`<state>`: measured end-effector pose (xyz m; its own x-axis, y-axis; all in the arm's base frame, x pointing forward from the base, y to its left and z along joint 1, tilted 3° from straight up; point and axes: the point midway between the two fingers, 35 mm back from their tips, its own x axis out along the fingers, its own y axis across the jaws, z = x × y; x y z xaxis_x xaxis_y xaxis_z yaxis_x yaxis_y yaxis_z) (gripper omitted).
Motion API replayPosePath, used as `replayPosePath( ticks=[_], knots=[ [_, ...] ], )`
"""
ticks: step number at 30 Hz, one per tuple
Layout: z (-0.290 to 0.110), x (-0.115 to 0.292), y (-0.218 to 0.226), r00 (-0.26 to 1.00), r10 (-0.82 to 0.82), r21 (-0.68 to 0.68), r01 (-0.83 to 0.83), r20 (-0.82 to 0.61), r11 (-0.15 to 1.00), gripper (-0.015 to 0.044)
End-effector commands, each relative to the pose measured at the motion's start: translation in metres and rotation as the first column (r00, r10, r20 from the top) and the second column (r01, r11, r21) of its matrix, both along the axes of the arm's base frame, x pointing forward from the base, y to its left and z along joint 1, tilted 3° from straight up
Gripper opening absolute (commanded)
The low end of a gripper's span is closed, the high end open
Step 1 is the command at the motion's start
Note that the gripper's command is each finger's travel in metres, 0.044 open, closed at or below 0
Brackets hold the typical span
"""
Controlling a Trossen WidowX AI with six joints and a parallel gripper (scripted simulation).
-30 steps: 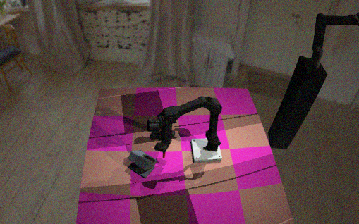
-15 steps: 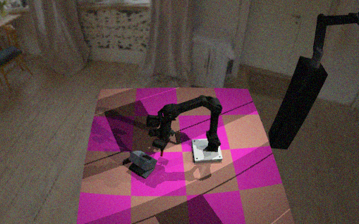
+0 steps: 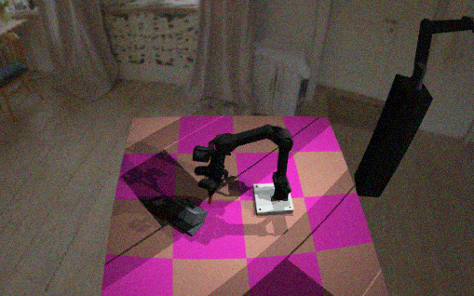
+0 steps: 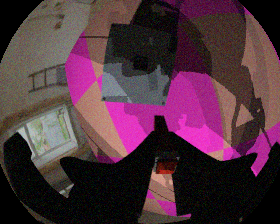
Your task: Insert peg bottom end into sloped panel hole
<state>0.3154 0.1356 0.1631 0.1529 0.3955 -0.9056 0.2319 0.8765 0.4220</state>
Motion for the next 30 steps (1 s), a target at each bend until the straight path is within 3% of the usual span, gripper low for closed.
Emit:
replayPosePath(
  ticks=[1,30],
  knots=[
    [0.003,0.004,-0.002,1.000,-0.008,0.026,0.008,0.011,1.000,0.0000],
    [0.024,0.028,-0.028,0.992,-0.105,0.181,0.091,0.069,0.979,0.0000]
  ],
)
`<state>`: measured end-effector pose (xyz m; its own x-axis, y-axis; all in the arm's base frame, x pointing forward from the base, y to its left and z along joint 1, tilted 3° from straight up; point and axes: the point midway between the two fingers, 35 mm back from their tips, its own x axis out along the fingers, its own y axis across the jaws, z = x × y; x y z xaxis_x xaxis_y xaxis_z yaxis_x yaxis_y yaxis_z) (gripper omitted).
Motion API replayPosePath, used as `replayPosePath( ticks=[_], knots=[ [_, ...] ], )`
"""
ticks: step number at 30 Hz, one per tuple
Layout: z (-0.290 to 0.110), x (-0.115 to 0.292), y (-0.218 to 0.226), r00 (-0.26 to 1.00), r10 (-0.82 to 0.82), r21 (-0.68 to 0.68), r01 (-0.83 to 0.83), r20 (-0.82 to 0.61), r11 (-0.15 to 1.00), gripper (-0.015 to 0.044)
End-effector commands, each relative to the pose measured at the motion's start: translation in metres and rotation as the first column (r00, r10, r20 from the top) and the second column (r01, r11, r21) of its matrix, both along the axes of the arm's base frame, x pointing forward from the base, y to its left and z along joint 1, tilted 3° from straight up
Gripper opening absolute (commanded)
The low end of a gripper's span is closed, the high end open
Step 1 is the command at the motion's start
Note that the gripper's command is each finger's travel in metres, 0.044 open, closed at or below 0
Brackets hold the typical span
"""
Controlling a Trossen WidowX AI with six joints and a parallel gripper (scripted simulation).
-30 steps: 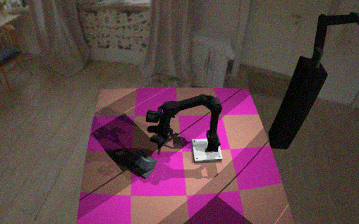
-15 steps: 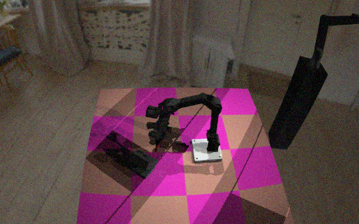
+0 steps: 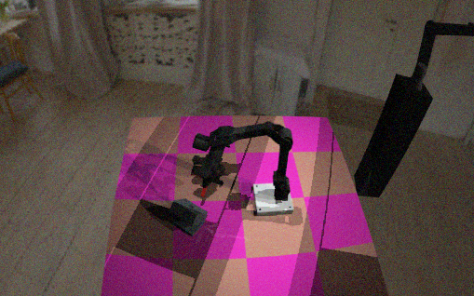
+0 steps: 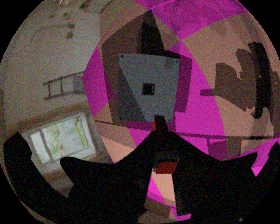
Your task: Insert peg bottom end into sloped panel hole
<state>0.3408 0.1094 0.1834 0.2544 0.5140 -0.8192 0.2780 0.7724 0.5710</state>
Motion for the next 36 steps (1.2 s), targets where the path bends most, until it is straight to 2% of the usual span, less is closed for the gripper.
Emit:
replayPosePath(
  ticks=[1,10,36],
  knots=[
    [0.004,0.003,-0.003,1.000,-0.007,0.023,0.006,0.015,1.000,0.0000],
    [0.008,0.009,-0.009,0.999,-0.026,0.055,0.024,0.033,0.998,0.0000],
    [-0.023,0.032,0.012,0.997,-0.051,0.098,0.045,0.058,0.994,0.0000]
  ],
)
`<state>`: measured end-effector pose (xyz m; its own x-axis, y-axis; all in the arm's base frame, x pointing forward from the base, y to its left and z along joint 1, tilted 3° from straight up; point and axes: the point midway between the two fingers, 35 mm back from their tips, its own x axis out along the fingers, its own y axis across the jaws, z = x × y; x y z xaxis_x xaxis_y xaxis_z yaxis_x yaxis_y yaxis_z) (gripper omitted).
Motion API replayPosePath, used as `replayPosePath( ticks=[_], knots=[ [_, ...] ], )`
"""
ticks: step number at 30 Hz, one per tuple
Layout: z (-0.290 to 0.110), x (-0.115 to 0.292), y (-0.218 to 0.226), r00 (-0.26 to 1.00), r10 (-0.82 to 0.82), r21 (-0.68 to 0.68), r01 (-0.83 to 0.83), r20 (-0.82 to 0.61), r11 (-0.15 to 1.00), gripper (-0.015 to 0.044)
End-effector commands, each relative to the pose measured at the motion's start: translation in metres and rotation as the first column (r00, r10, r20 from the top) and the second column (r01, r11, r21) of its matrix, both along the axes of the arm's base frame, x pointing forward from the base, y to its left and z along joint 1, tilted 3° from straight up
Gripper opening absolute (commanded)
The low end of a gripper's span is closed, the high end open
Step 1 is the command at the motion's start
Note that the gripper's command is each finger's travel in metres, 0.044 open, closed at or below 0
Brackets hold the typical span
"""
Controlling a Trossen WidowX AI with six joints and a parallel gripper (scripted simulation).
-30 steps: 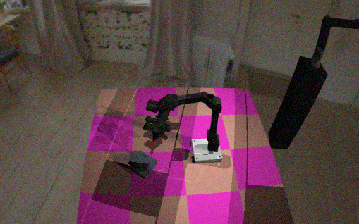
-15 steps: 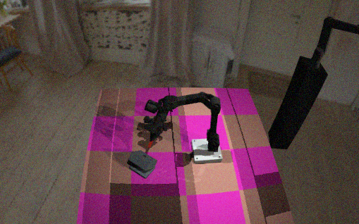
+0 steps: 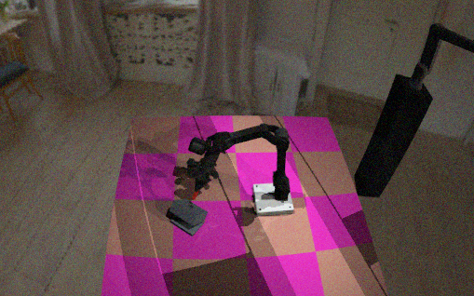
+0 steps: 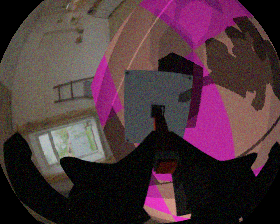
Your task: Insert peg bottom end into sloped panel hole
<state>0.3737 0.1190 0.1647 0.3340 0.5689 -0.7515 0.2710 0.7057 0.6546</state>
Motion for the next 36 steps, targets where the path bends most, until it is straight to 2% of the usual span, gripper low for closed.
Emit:
replayPosePath(
  ticks=[1,28,36],
  knots=[
    [-0.005,0.000,0.003,1.000,-0.001,0.010,0.001,-0.008,1.000,0.0000],
    [-0.025,0.009,0.017,1.000,-0.002,0.013,0.002,-0.005,1.000,0.0000],
    [-0.020,0.010,0.017,1.000,0.003,0.018,-0.003,0.005,1.000,0.0000]
  ],
)
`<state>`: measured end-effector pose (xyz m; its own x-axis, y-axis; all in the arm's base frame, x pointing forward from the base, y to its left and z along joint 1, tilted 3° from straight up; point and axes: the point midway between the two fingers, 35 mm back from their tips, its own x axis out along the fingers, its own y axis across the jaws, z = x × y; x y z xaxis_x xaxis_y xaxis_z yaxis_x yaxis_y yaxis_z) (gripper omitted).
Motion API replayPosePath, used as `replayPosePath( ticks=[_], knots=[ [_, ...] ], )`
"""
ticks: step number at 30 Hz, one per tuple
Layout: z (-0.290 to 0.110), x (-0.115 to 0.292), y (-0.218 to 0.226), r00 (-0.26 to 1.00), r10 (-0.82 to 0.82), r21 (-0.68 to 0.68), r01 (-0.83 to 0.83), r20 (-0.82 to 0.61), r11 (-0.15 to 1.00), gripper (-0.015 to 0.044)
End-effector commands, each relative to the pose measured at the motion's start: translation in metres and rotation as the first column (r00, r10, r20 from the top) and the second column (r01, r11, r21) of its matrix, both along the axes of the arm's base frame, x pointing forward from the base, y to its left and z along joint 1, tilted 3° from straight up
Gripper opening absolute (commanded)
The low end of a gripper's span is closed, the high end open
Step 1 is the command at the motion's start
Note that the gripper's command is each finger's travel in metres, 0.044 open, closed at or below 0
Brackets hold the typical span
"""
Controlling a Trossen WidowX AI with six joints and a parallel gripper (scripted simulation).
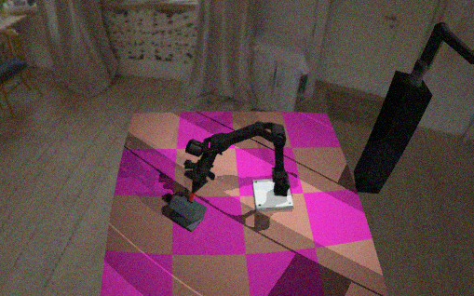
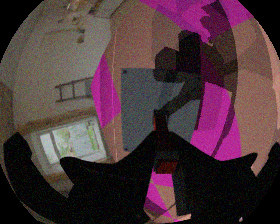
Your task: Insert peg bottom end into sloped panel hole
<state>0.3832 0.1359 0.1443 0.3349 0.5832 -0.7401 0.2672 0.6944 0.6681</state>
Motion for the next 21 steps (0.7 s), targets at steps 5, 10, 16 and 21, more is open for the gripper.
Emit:
replayPosePath(
  ticks=[5,10,16,21],
  knots=[
    [0.0009,0.0002,-0.0002,1.000,0.000,0.000,0.000,0.001,1.000,0.0000],
    [-0.0003,-0.0008,-0.0011,1.000,0.000,0.000,0.000,0.001,1.000,0.0000],
    [-0.0017,-0.0022,-0.0021,1.000,0.000,0.000,0.000,0.001,1.000,0.0000],
    [-0.0029,-0.0029,-0.0022,1.000,0.000,0.000,0.000,0.001,1.000,0.0000]
  ],
)
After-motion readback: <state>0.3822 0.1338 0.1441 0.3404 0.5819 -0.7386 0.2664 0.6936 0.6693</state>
